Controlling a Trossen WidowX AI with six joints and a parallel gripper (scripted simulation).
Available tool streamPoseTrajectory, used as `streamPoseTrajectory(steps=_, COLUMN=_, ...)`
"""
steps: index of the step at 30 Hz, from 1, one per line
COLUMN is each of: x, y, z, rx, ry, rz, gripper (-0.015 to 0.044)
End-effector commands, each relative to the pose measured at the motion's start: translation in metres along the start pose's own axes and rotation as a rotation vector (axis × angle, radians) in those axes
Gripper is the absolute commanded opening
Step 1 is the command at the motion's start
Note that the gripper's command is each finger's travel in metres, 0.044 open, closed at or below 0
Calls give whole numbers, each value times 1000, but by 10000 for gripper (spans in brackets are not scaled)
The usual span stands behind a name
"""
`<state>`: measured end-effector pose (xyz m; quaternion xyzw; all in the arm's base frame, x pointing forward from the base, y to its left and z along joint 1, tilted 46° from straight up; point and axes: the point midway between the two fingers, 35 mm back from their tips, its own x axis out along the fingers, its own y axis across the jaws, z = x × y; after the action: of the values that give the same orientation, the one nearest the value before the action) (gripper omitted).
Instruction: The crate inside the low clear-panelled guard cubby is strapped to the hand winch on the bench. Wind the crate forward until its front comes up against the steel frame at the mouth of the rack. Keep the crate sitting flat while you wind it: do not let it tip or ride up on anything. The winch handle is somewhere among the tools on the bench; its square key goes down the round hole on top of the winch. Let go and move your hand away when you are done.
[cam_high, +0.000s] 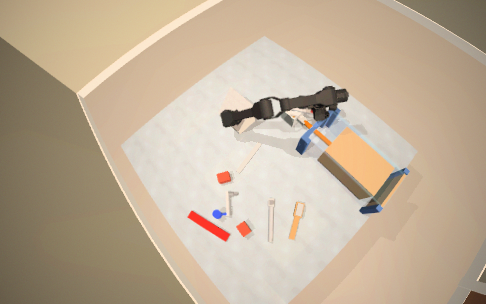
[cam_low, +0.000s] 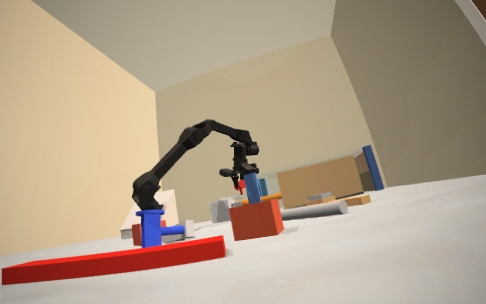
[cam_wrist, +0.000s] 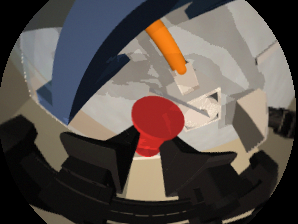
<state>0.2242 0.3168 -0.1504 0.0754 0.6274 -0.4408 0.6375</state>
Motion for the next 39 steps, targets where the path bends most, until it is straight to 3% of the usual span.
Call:
streamPoseTrajectory(steps=1, x=9, y=1, z=-17, rx=-8, ry=20, rz=-1, gripper=0)
streamPoseTrajectory(steps=39, x=26, y=-11, z=-58, rx=-9, ry=23, rz=-1, gripper=0)
